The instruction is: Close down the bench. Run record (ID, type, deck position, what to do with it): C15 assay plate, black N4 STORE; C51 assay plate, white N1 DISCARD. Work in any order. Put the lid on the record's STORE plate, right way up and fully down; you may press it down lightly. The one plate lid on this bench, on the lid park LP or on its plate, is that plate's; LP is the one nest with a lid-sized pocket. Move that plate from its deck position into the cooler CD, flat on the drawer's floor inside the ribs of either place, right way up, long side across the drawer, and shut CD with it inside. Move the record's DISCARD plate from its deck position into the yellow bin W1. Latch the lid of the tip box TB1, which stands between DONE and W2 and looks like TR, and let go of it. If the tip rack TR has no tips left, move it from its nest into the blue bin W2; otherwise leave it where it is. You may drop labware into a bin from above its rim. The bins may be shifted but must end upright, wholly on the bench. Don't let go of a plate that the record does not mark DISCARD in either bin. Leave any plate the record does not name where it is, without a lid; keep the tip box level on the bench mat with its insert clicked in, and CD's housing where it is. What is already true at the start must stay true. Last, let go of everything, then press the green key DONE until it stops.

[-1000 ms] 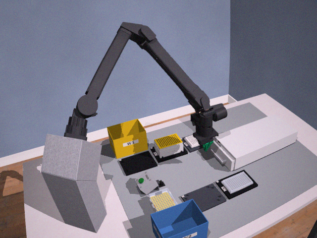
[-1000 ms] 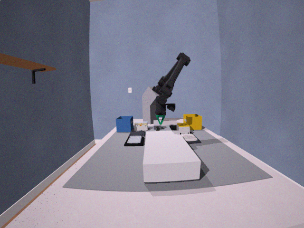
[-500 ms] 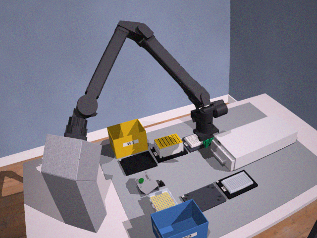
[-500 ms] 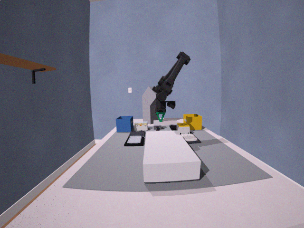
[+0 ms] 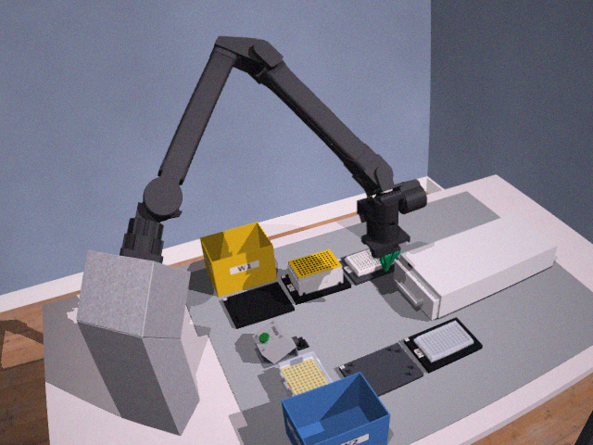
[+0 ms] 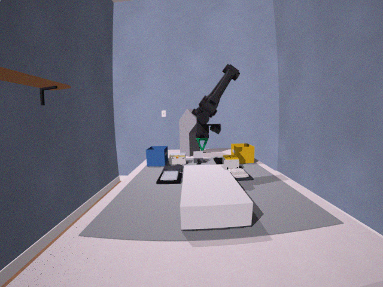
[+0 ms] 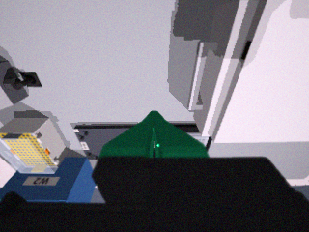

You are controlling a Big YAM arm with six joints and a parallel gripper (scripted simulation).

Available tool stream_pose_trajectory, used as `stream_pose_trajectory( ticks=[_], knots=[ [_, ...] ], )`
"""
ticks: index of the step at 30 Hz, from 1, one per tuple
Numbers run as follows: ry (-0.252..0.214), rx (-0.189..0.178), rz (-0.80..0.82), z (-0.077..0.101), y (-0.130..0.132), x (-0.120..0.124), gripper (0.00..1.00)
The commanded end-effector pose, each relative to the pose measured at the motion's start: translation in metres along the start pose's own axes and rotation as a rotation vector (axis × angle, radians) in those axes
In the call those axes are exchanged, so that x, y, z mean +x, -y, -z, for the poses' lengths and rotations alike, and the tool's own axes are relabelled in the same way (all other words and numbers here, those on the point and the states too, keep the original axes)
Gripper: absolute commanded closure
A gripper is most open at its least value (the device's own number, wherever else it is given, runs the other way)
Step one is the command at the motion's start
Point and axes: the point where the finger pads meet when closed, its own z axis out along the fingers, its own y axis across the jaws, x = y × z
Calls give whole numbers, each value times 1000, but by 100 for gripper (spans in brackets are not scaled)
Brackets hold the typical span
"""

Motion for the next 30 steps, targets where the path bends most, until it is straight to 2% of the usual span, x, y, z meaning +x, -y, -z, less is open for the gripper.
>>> stream_pose_trajectory(
  ticks=[1, 6, 30],
  knots=[
    [1, 4, 6, 13, 0, -3, 100],
    [1, -7, -4, 8, -3, -1, 100],
    [1, -7, -4, 8, -3, -1, 100]
  ],
)
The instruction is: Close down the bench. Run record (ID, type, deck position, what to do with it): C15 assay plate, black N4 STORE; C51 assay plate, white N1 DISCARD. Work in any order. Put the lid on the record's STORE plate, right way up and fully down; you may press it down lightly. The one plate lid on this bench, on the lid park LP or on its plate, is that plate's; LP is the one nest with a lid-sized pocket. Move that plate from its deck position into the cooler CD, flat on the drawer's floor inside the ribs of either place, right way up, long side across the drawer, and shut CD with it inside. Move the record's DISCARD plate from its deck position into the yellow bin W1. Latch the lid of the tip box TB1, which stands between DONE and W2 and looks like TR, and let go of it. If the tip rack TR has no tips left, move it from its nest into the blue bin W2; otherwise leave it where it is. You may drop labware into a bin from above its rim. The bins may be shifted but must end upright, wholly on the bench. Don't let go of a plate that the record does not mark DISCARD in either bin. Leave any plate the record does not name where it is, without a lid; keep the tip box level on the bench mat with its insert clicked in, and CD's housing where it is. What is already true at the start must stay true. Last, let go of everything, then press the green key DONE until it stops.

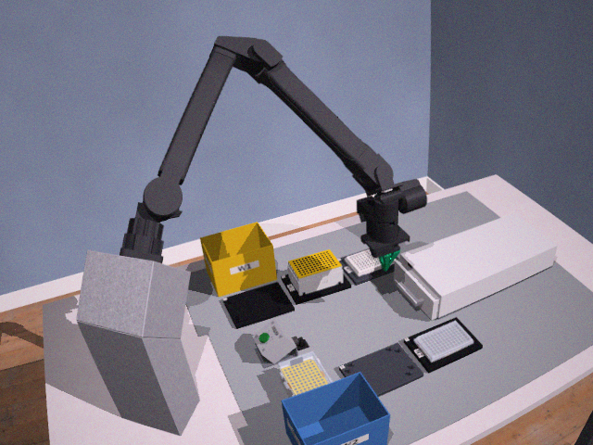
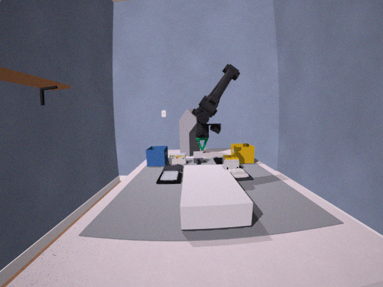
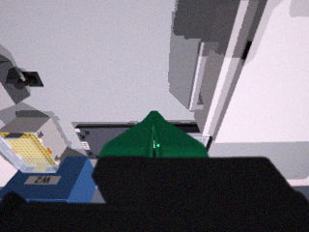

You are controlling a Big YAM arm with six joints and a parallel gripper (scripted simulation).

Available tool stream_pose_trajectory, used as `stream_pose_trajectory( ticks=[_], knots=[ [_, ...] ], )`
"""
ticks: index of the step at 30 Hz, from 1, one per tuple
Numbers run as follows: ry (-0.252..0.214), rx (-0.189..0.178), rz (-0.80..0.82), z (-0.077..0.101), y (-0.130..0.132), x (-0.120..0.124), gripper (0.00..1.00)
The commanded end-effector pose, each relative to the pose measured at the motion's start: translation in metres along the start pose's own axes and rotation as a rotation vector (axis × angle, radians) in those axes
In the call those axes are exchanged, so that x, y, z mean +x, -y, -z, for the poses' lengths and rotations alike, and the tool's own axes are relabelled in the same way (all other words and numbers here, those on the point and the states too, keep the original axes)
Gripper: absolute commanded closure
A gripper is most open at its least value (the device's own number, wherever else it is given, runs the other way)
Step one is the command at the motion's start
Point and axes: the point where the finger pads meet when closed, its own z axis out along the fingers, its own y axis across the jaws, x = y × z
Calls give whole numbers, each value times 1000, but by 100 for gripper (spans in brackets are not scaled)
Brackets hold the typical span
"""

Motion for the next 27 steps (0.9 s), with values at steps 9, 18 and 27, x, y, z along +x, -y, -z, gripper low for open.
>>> stream_pose_trajectory(
  ticks=[9, 18, 27],
  knots=[
    [1, -2, -3, 7, -2, -1, 100],
    [6, 5, -28, 9, 4, -18, 0],
    [12, 30, -244, 14, 29, -49, 0]
  ],
)
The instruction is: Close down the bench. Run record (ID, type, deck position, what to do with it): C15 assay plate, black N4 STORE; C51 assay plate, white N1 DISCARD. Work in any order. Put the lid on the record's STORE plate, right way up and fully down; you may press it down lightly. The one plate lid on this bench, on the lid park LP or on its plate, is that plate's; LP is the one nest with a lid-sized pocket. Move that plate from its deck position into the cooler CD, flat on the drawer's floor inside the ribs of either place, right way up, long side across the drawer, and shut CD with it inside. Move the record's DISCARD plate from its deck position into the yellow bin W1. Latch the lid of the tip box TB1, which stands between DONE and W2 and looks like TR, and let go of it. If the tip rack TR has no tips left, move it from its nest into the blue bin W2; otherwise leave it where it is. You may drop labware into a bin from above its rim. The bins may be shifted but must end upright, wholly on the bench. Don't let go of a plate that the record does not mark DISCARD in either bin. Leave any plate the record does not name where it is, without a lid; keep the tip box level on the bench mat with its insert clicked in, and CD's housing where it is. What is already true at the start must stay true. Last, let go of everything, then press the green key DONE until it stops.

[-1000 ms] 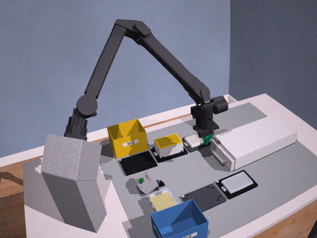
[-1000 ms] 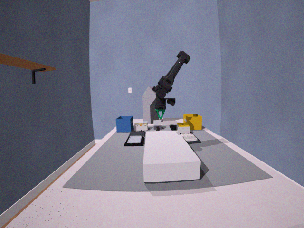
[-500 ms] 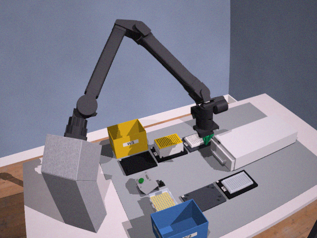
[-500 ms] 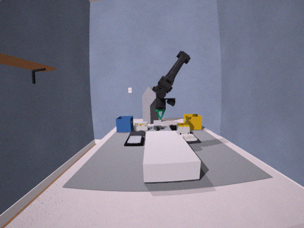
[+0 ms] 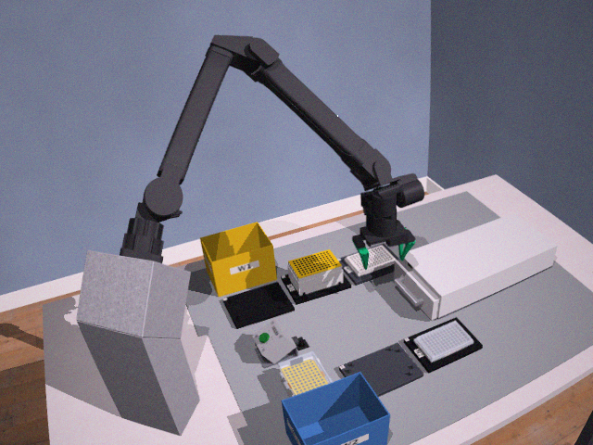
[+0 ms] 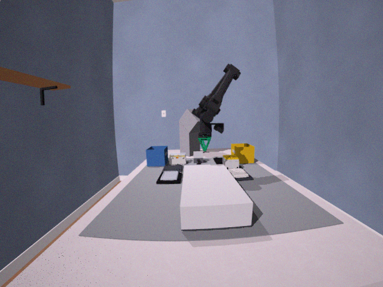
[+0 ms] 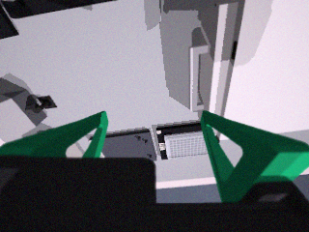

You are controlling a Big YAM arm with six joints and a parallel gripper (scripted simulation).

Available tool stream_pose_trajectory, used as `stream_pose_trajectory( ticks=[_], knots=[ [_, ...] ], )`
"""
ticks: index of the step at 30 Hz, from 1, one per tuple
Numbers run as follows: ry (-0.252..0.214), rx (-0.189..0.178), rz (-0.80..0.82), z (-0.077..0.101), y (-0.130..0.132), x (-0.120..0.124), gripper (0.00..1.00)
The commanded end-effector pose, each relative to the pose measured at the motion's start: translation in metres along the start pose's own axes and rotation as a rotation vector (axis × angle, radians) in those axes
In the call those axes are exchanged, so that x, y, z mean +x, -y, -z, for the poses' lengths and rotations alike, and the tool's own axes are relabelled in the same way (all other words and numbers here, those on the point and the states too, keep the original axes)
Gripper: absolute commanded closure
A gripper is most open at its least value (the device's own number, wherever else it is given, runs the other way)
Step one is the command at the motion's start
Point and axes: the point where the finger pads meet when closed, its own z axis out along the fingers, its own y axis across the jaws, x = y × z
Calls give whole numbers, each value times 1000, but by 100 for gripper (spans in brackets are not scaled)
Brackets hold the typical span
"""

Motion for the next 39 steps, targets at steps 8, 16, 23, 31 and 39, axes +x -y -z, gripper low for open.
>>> stream_pose_trajectory(
  ticks=[8, 16, 23, 31, 39],
  knots=[
    [27, 22, -355, 12, 24, -67, 0],
    [33, 23, -553, 14, 29, -93, 0],
    [35, 16, -789, 12, 34, -119, 0],
    [27, 4, -999, 5, 36, -137, 0],
    [31, 1, -1265, 7, 43, -170, 0]
  ],
)
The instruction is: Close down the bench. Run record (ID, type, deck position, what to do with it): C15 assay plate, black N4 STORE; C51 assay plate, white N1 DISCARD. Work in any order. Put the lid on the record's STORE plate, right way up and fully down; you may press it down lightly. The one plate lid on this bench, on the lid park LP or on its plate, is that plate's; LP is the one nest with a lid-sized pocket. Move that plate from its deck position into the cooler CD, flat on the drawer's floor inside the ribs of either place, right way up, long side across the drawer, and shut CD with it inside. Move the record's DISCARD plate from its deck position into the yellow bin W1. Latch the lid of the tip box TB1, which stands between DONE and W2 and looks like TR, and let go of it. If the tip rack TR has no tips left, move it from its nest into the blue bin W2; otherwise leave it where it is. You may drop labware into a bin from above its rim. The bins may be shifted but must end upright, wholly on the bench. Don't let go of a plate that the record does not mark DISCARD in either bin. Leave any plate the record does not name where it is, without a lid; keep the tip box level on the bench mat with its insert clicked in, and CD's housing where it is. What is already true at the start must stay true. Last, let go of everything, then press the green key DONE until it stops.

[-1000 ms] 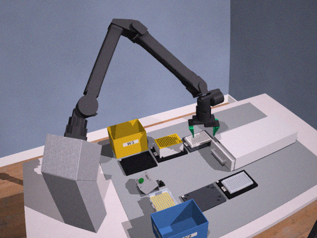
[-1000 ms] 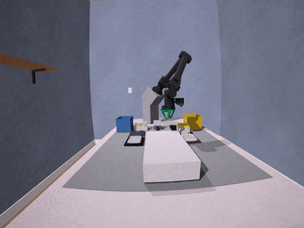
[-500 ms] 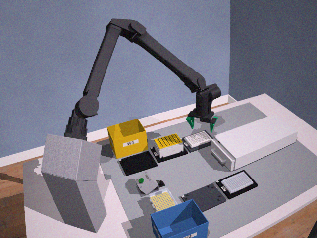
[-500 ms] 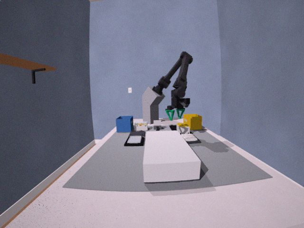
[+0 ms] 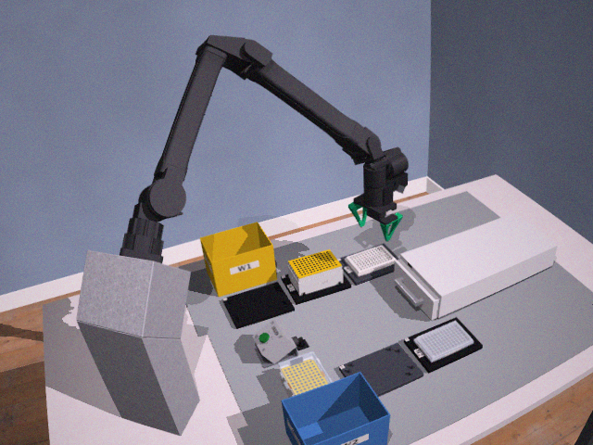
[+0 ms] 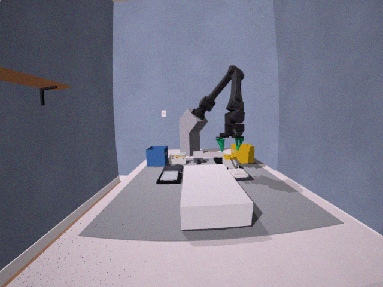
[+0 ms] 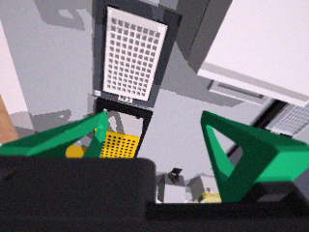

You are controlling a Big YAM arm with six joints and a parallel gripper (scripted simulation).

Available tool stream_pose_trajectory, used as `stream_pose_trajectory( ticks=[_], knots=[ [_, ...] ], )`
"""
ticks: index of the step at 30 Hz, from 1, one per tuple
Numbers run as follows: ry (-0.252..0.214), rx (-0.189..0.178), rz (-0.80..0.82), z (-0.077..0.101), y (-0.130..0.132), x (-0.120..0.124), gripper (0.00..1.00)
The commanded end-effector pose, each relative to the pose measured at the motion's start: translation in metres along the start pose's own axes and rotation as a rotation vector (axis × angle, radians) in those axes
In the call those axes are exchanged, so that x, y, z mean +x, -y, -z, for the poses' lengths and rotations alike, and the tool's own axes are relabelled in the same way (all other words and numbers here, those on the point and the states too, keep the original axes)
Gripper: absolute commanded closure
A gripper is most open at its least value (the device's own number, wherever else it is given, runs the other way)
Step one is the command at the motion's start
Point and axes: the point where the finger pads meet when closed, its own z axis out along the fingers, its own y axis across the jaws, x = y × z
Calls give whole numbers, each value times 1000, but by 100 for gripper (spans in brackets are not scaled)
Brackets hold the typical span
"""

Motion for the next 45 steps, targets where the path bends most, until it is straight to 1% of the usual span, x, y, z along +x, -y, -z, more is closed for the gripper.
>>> stream_pose_trajectory(
  ticks=[1, 4, 6, 10, 12, 14, 15, 16, 45],
  knots=[
    [25, -13, -159, 9, -26, -27, 0],
    [14, -13, -261, 3, -33, -31, 0],
    [14, -13, -261, 3, -33, -31, 0],
    [12, -13, -262, 2, -45, -40, 0],
    [12, -15, -262, 2, -46, -40, 0],
    [7, -14, -265, 1, -46, -37, 0],
    [-8, -11, -273, -3, -43, -28, 0],
    [-8, -7, -280, -2, -38, -27, 0],
    [-7, -7, -272, -2, -38, -27, 0]
  ],
)
